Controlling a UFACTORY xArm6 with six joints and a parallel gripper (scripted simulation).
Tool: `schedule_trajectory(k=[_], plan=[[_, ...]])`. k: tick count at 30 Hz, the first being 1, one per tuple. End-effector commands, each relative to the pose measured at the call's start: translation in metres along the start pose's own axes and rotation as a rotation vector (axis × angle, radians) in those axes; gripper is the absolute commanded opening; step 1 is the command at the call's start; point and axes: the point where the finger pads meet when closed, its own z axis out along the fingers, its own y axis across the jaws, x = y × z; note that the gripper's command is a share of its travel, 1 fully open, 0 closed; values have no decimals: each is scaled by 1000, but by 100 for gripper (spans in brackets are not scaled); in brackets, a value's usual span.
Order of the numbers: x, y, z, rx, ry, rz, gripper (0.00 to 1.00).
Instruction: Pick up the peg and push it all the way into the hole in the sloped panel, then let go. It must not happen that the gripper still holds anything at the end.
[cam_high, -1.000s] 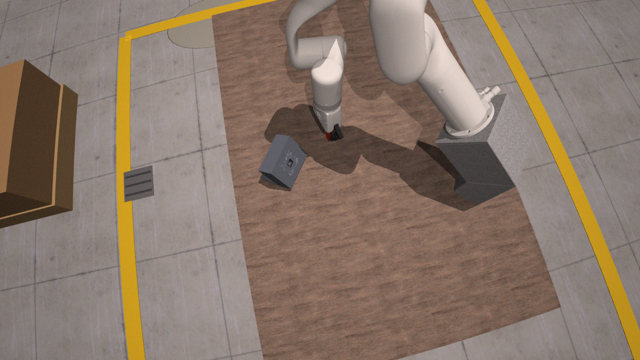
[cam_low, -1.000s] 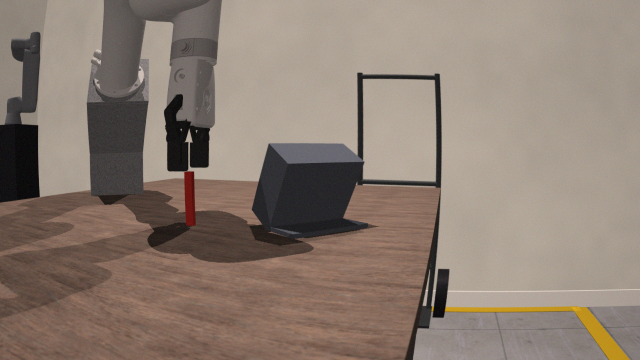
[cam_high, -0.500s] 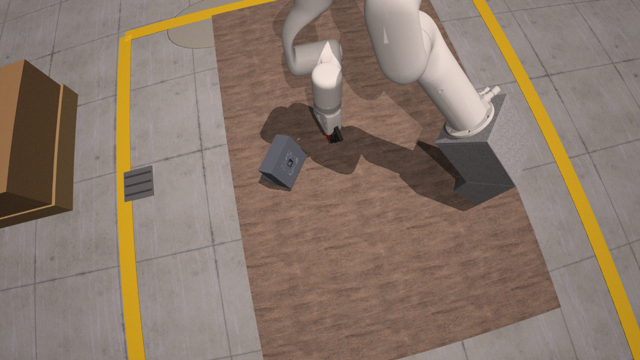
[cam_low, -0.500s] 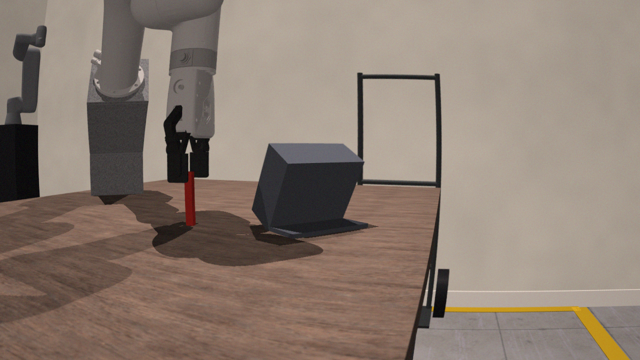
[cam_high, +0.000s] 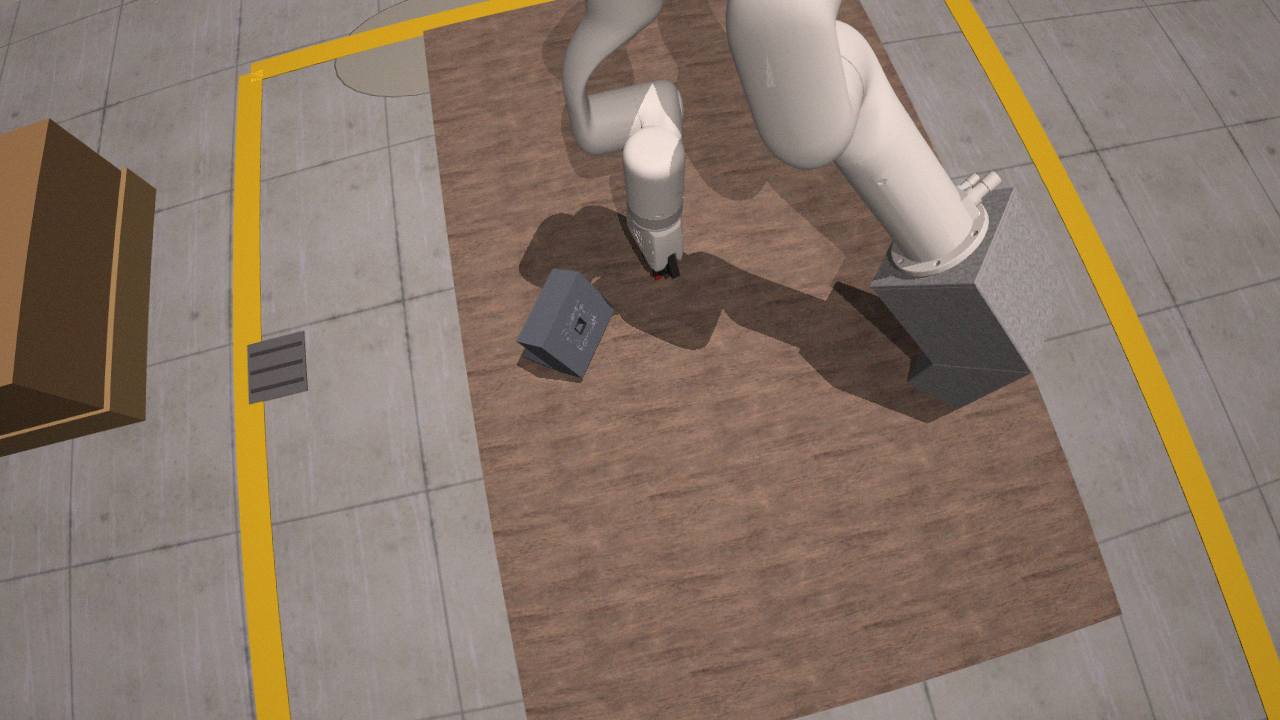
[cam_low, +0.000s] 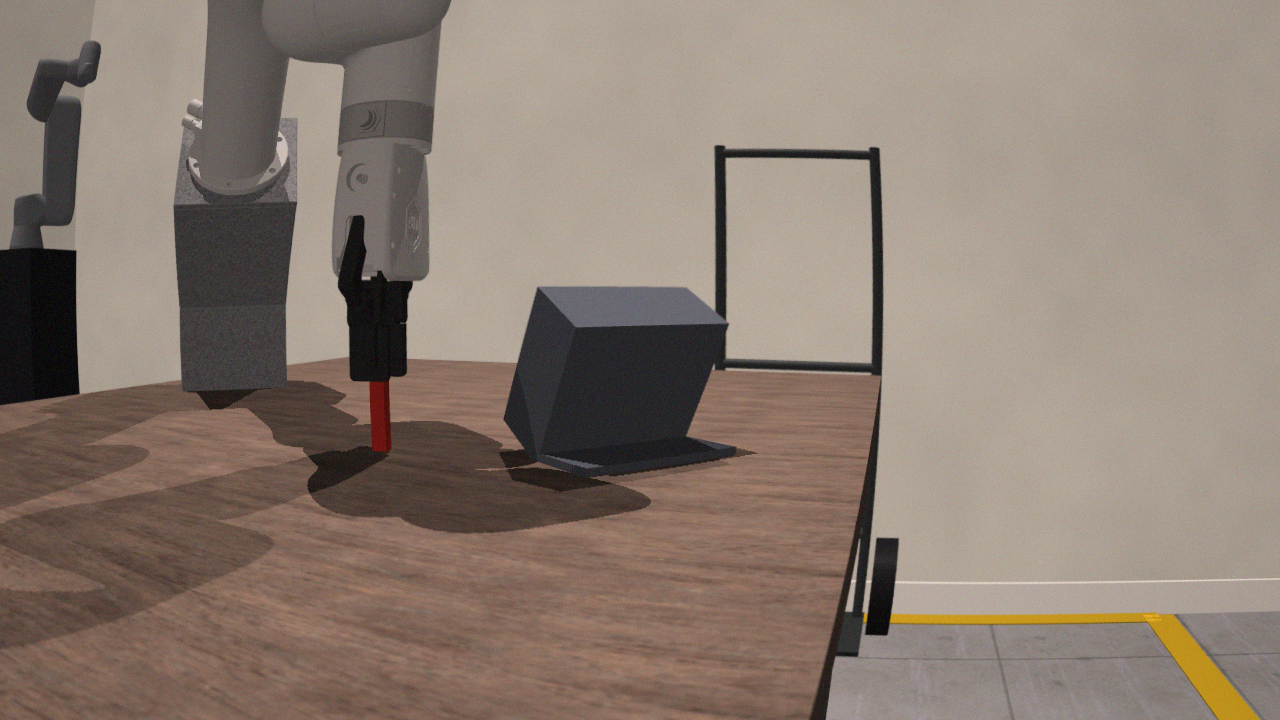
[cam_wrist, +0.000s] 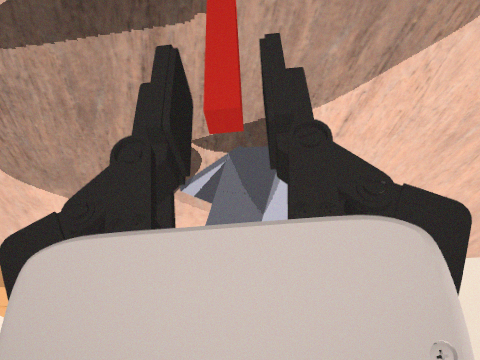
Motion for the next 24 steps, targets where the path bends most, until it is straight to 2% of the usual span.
schedule_trajectory(k=[1,3,4,8,18,24], plan=[[-1,0,0,0,-1,0,17],[-1,0,0,0,-1,0,2],[-1,0,0,0,-1,0,0],[0,0,-2,0,-1,0,0],[0,-1,-46,1,0,0,0],[-1,-1,-59,2,-1,0,0]])
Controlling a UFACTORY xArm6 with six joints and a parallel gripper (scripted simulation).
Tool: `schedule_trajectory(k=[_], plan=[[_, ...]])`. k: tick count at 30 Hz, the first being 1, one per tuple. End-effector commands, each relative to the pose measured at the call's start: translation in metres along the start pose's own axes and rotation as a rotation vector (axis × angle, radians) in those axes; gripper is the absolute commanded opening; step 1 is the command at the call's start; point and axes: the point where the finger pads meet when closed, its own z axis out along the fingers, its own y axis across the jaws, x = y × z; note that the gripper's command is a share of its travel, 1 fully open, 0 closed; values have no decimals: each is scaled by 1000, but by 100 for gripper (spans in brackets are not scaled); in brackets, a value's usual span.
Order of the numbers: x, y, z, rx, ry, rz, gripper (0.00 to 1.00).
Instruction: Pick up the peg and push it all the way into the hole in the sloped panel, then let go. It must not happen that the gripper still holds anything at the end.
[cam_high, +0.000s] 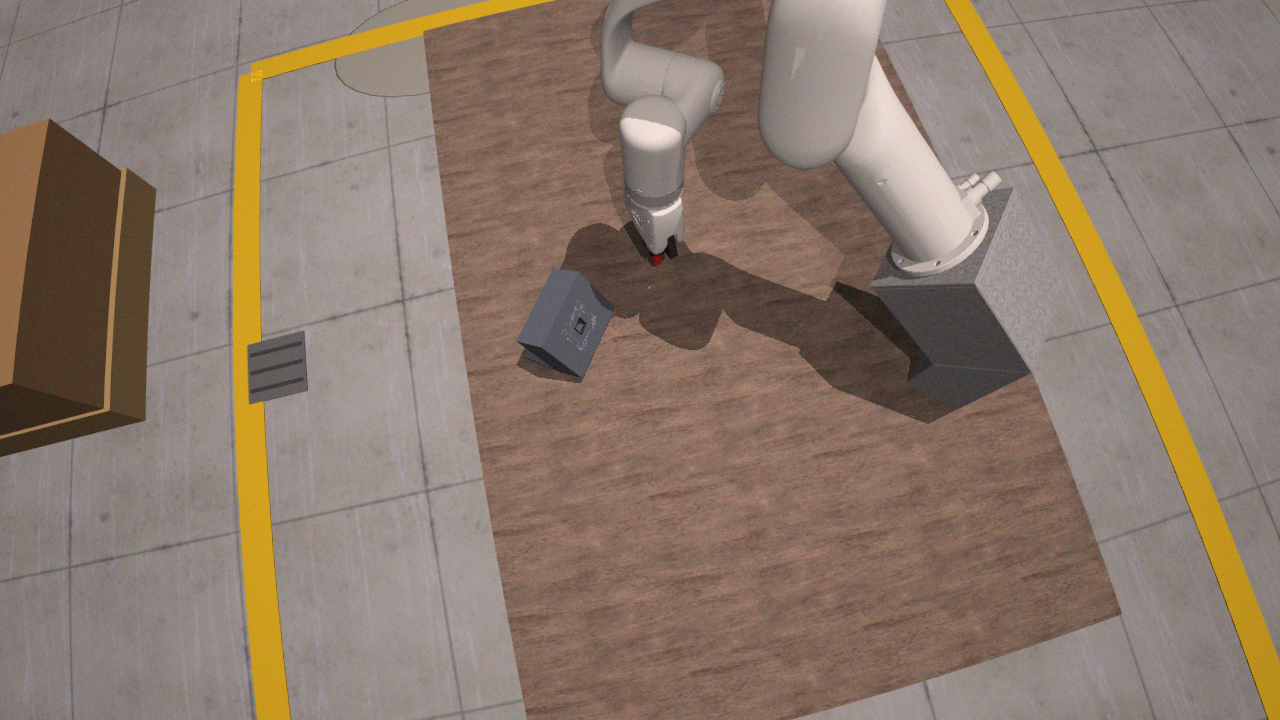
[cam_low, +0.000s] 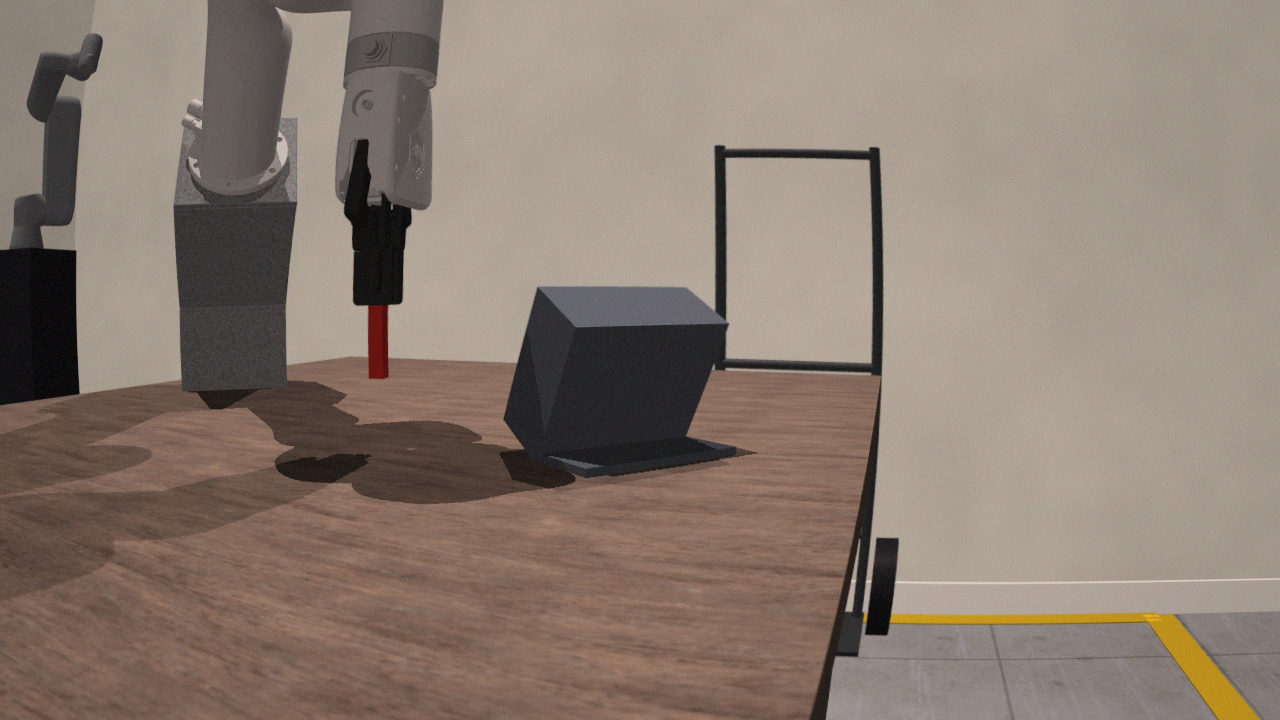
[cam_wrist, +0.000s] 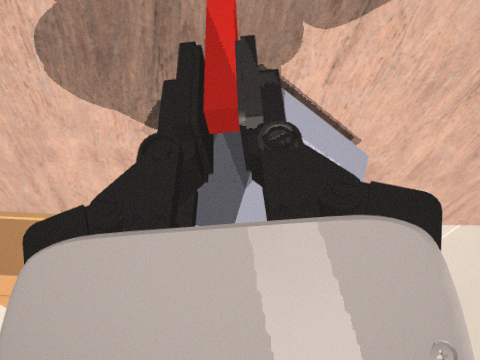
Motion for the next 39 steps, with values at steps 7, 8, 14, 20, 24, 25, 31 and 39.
schedule_trajectory(k=[7,8,14,20,24,25,31,39], plan=[[-1,0,-19,-2,-2,-1,0],[-1,0,-20,-2,-2,-1,0],[1,2,-14,-4,14,-2,0],[6,6,-10,-9,45,-4,0],[10,11,-6,-13,76,-8,0],[11,12,-5,-14,84,-10,0],[18,18,1,-15,130,-18,0],[24,25,6,-15,174,-22,0]])
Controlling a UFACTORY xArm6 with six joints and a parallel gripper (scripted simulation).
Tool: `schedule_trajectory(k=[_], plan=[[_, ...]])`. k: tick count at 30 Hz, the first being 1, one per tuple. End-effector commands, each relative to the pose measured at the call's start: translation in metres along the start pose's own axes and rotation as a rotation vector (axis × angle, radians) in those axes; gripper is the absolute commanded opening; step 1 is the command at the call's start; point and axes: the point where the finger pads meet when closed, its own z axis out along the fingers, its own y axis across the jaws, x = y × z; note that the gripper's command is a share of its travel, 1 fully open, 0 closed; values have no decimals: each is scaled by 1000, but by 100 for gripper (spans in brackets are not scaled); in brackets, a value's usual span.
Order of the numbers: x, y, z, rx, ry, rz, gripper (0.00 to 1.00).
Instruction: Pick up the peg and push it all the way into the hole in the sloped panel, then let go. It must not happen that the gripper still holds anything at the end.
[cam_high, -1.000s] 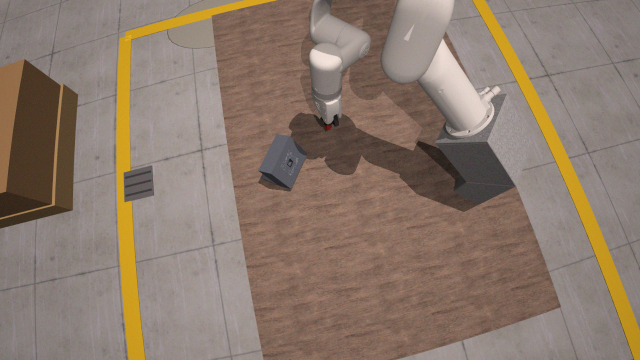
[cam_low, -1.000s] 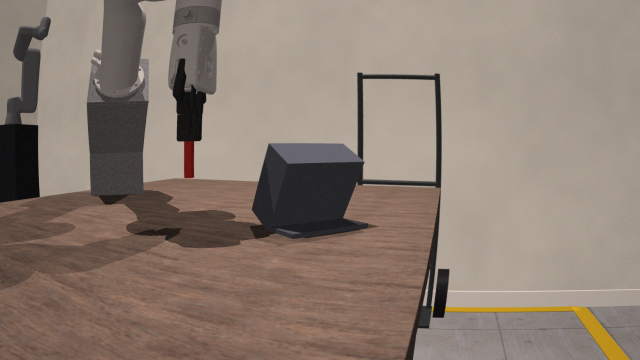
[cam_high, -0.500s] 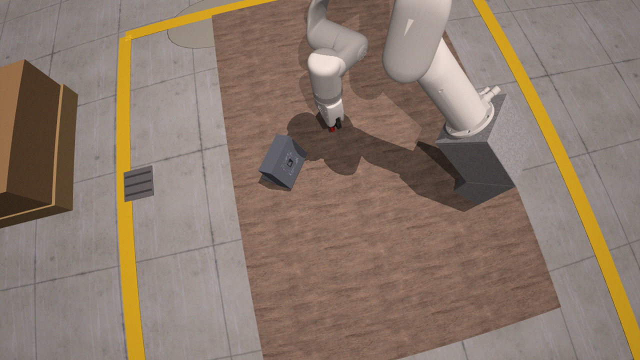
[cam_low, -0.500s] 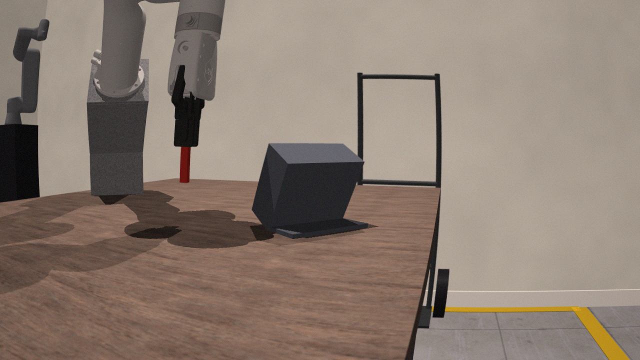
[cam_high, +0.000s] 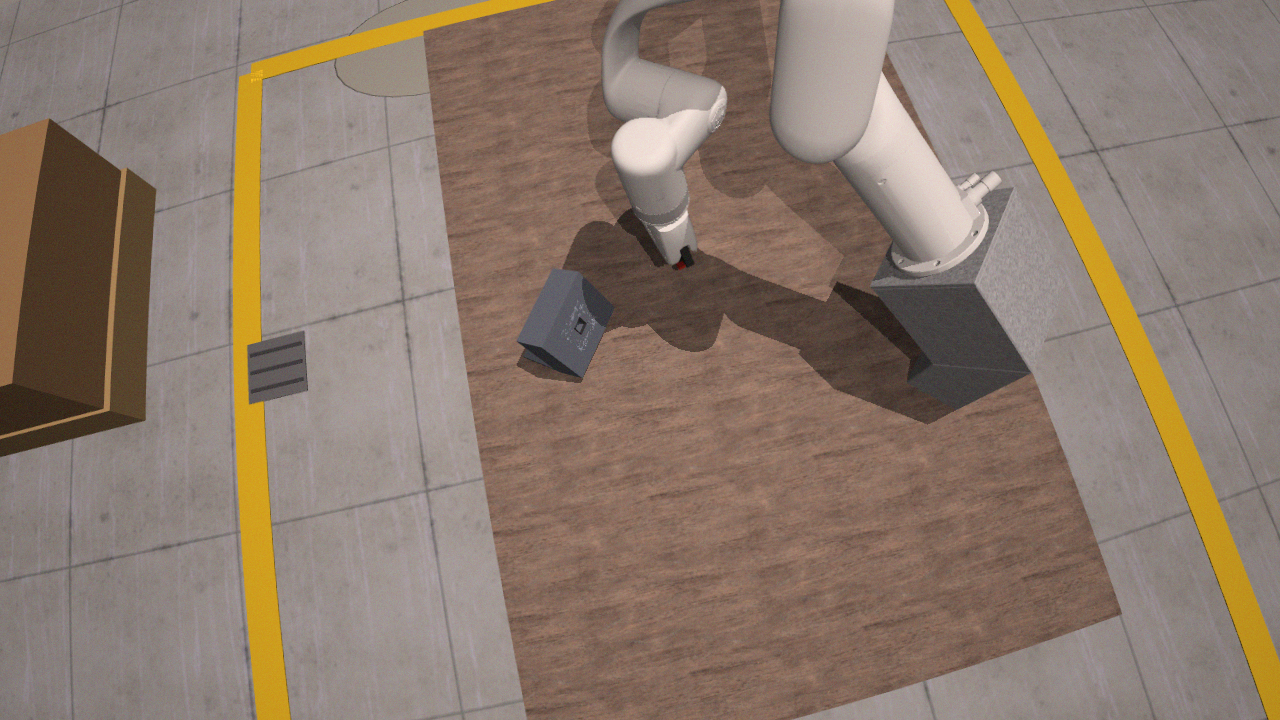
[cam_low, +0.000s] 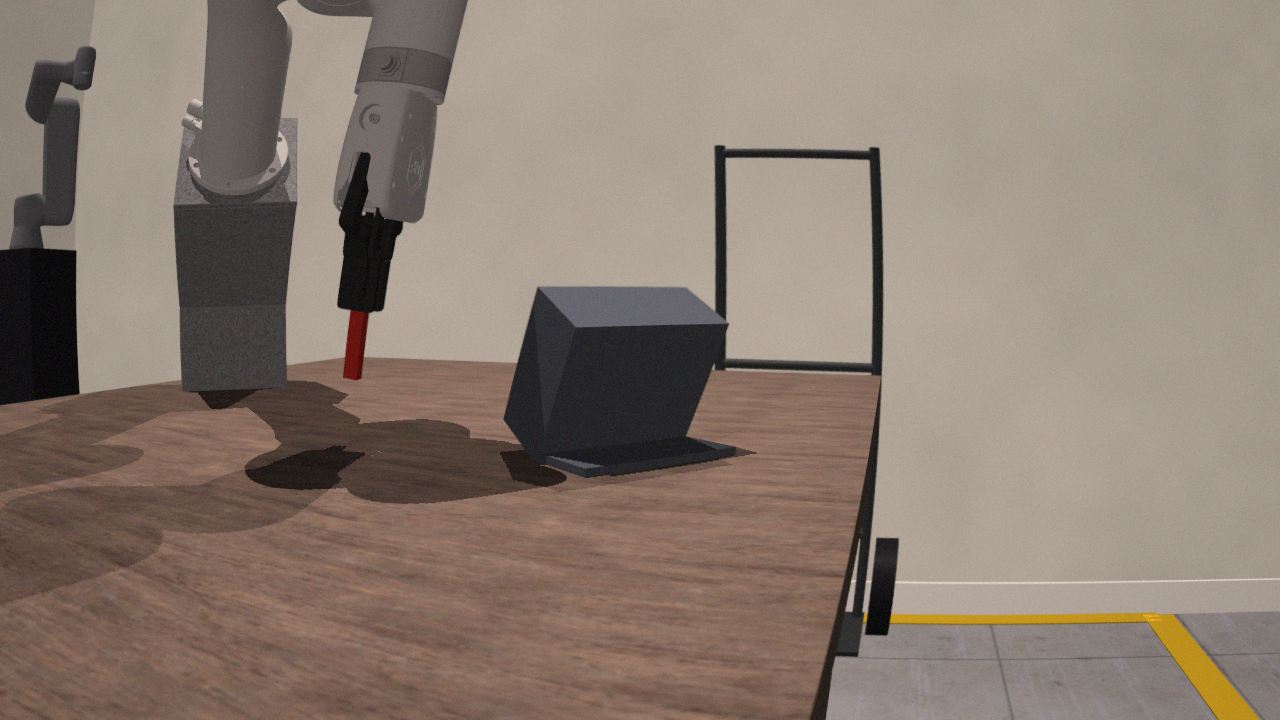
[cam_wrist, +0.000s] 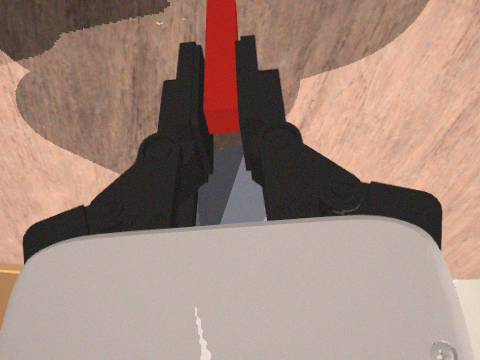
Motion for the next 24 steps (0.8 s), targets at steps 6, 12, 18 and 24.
schedule_trajectory(k=[6,12,18,24], plan=[[7,10,9,5,62,-8,0],[11,14,12,11,90,-13,0],[16,20,17,24,129,-23,0],[21,25,22,41,167,-34,0]])
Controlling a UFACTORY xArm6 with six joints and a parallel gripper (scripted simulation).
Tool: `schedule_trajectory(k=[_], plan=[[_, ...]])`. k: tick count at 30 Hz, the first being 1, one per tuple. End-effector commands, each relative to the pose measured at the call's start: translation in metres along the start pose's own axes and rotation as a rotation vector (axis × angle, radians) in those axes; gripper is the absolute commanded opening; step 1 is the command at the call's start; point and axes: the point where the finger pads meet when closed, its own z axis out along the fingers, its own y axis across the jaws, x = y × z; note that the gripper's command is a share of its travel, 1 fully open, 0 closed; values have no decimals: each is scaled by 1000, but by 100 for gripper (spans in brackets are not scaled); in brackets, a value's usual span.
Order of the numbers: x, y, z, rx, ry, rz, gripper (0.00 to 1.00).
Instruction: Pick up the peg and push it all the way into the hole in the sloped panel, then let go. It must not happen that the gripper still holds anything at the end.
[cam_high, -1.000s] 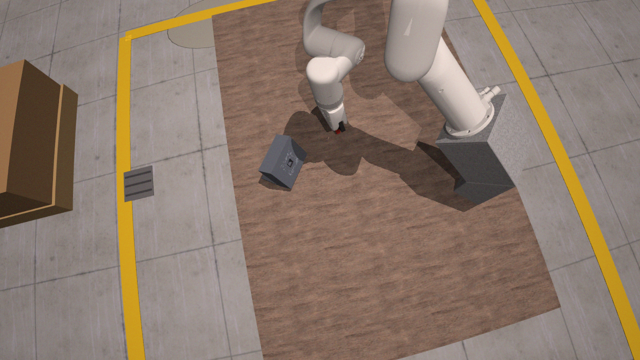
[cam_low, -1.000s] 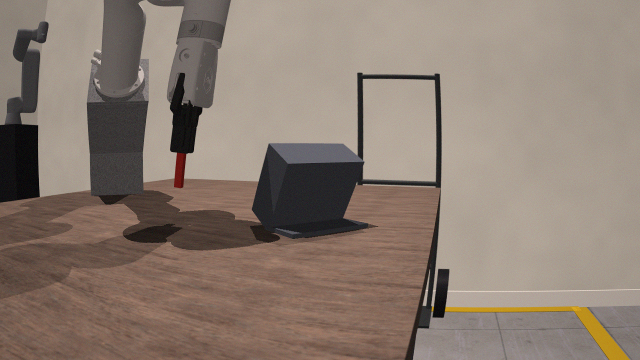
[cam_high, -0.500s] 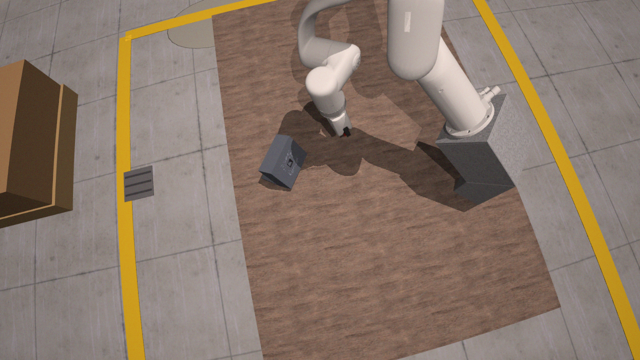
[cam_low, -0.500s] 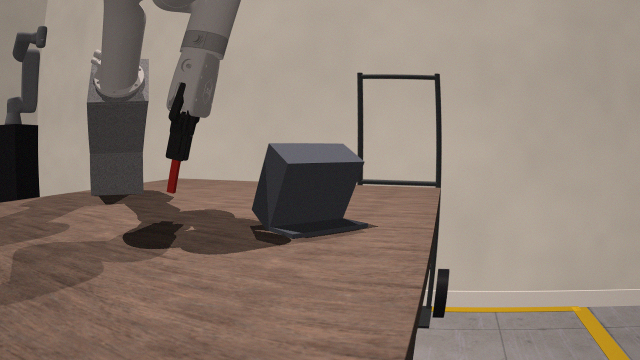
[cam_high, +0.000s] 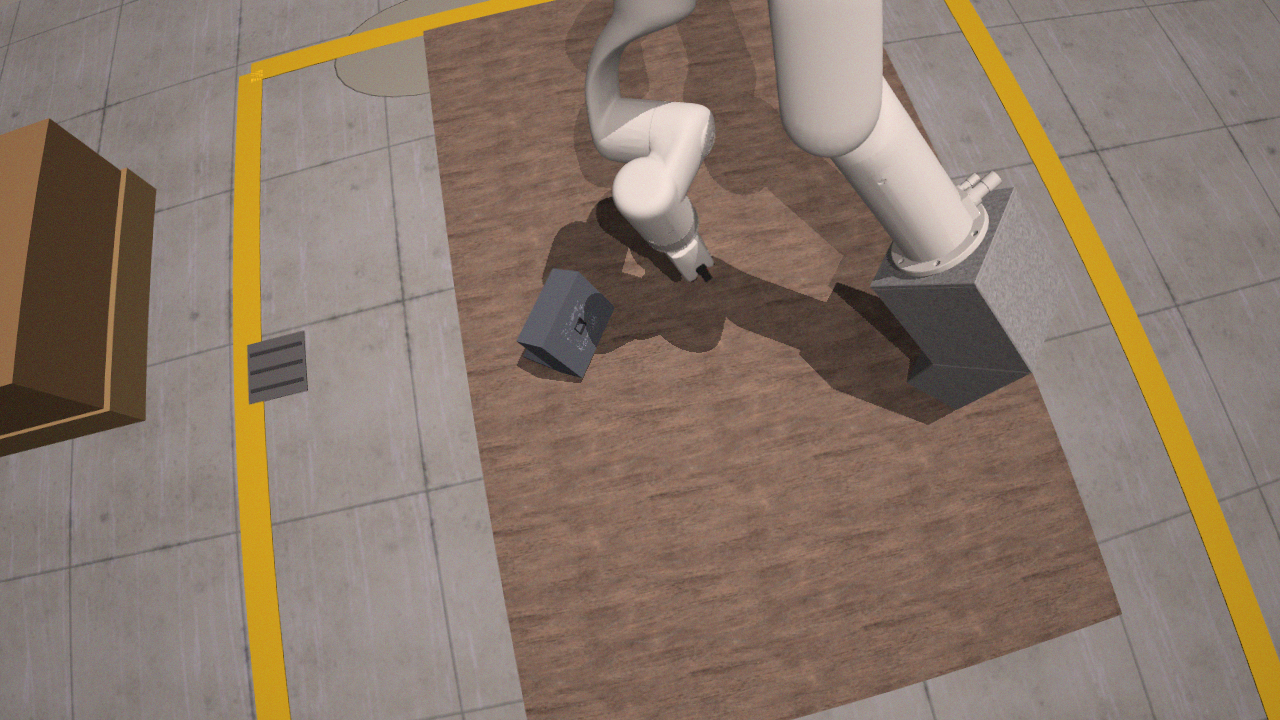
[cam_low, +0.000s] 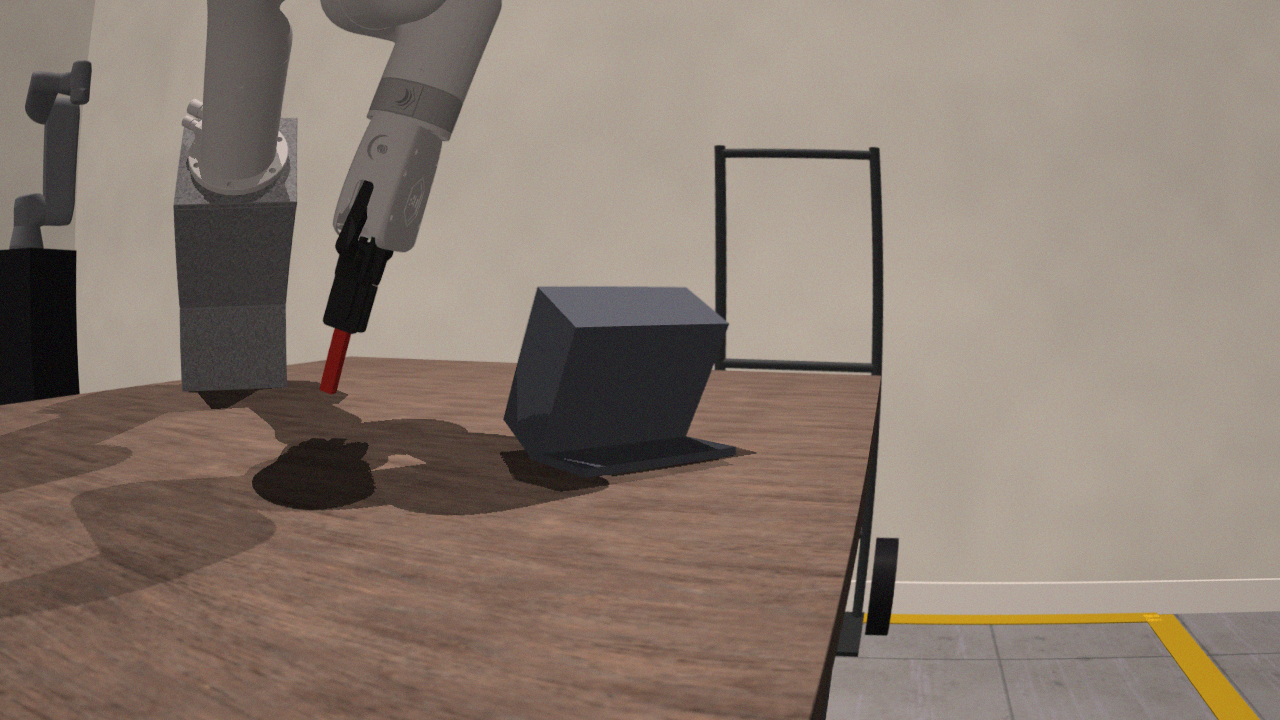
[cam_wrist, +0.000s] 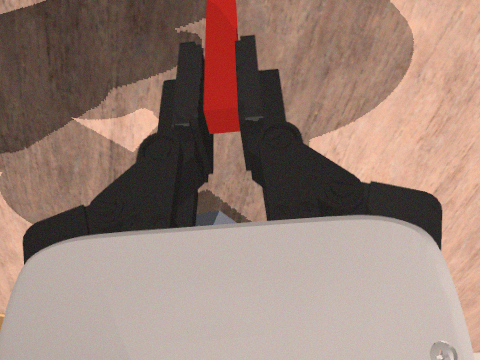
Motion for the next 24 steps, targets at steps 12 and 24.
schedule_trajectory(k=[12,24], plan=[[8,10,9,50,73,-25,0],[13,16,15,103,119,-48,0]])
